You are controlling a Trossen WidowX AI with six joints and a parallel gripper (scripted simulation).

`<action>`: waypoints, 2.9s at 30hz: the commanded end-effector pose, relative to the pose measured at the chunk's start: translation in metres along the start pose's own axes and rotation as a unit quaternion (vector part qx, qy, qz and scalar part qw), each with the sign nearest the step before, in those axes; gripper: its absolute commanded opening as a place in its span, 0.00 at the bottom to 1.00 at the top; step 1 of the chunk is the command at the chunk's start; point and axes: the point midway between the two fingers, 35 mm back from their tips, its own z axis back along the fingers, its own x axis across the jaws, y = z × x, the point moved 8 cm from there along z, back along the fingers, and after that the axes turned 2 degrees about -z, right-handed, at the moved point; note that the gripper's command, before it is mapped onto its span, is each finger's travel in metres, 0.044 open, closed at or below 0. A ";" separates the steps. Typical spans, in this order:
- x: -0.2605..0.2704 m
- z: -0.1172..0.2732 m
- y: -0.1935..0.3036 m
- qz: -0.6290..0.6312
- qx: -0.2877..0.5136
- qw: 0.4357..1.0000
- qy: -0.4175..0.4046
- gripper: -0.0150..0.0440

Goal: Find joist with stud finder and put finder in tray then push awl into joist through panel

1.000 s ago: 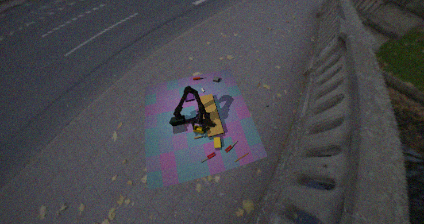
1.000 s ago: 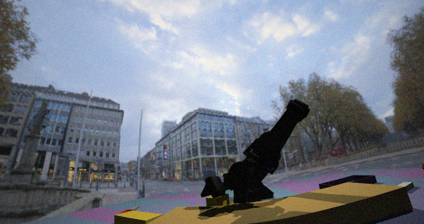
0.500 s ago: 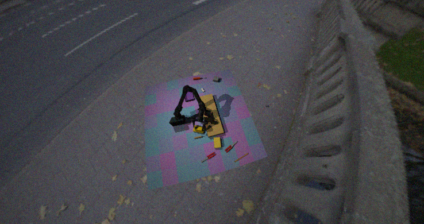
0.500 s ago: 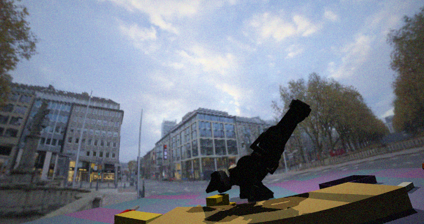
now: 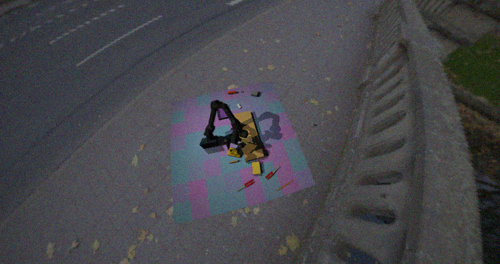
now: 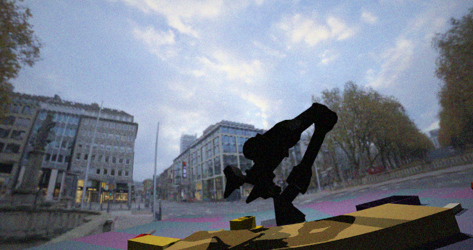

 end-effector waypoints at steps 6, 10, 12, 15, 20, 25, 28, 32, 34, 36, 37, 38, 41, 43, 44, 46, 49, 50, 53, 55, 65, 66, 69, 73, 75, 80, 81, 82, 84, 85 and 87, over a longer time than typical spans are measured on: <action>0.003 -0.050 0.043 -0.496 -0.304 0.780 -0.231 1.00; 0.004 -0.055 0.050 -0.561 -0.343 0.699 -0.281 1.00; 0.004 -0.055 0.050 -0.561 -0.343 0.699 -0.281 1.00; 0.004 -0.055 0.050 -0.561 -0.343 0.699 -0.281 1.00; 0.004 -0.055 0.050 -0.561 -0.343 0.699 -0.281 1.00; 0.005 -0.058 0.046 -0.561 -0.342 0.699 -0.281 1.00; 0.006 -0.062 0.042 -0.561 -0.342 0.699 -0.281 1.00; 0.008 -0.066 0.037 -0.561 -0.342 0.699 -0.281 1.00; 0.009 -0.068 0.035 -0.561 -0.342 0.699 -0.281 1.00; 0.010 -0.070 0.033 -0.561 -0.342 0.699 -0.281 1.00; 0.010 -0.071 0.031 -0.561 -0.342 0.699 -0.281 1.00; 0.010 -0.072 0.030 -0.561 -0.342 0.699 -0.281 1.00; 0.012 -0.075 0.027 -0.561 -0.342 0.699 -0.281 1.00; 0.013 -0.077 0.025 -0.561 -0.343 0.699 -0.281 1.00; 0.013 -0.078 0.023 -0.561 -0.343 0.699 -0.282 1.00; 0.014 -0.080 0.021 -0.561 -0.343 0.699 -0.282 1.00; 0.016 -0.082 0.018 -0.561 -0.343 0.699 -0.282 1.00; 0.017 -0.083 0.017 -0.560 -0.343 0.699 -0.282 1.00; 0.018 -0.086 0.014 -0.560 -0.343 0.699 -0.282 1.00; 0.019 -0.087 0.013 -0.560 -0.343 0.699 -0.282 1.00; 0.019 -0.087 0.013 -0.560 -0.343 0.699 -0.282 0.75; 0.019 -0.087 0.013 -0.560 -0.343 0.699 -0.282 0.74; 0.019 -0.087 0.013 -0.560 -0.343 0.699 -0.282 0.71; 0.019 -0.087 0.013 -0.560 -0.343 0.699 -0.282 0.66; 0.019 -0.087 0.013 -0.560 -0.343 0.699 -0.282 0.64; 0.019 -0.087 0.013 -0.560 -0.343 0.699 -0.282 0.58; 0.019 -0.087 0.013 -0.560 -0.343 0.699 -0.282 0.57; 0.019 -0.087 0.013 -0.560 -0.343 0.699 -0.282 0.56; 0.019 -0.087 0.013 -0.560 -0.343 0.699 -0.282 0.54; 0.018 -0.086 0.014 -0.560 -0.343 0.699 -0.282 0.50; 0.016 -0.083 0.017 -0.560 -0.343 0.699 -0.282 0.41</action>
